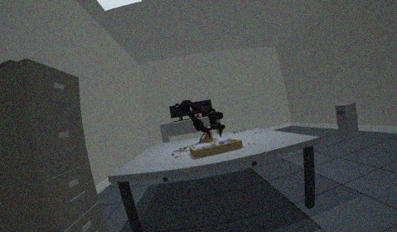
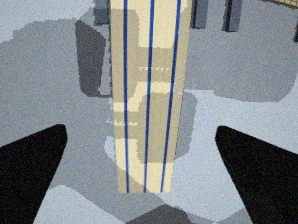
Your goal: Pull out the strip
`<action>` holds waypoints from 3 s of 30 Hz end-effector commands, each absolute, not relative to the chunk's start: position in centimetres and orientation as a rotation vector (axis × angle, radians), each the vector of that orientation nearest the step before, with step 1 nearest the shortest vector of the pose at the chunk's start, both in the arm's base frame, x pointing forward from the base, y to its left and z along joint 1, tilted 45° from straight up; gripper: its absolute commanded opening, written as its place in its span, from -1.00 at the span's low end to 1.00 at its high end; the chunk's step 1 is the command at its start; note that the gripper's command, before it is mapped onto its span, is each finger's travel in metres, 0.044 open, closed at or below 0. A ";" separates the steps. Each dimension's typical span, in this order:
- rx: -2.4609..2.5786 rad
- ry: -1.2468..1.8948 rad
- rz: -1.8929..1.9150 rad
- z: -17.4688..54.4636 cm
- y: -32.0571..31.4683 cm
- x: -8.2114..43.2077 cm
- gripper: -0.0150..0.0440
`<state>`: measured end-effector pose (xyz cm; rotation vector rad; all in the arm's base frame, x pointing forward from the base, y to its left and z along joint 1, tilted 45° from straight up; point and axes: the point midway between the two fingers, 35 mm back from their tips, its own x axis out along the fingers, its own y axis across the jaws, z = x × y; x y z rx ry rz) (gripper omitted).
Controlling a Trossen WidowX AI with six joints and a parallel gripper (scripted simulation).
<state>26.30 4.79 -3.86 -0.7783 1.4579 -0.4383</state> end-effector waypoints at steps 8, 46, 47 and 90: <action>-0.781 1.453 -0.440 -3.7 5.9 30.0 1.00; -0.779 1.449 -0.441 -3.6 8.4 39.9 0.64; -0.779 1.449 -0.441 -3.7 8.3 39.9 0.56; -0.773 1.449 -0.441 -7.0 5.0 40.4 -0.11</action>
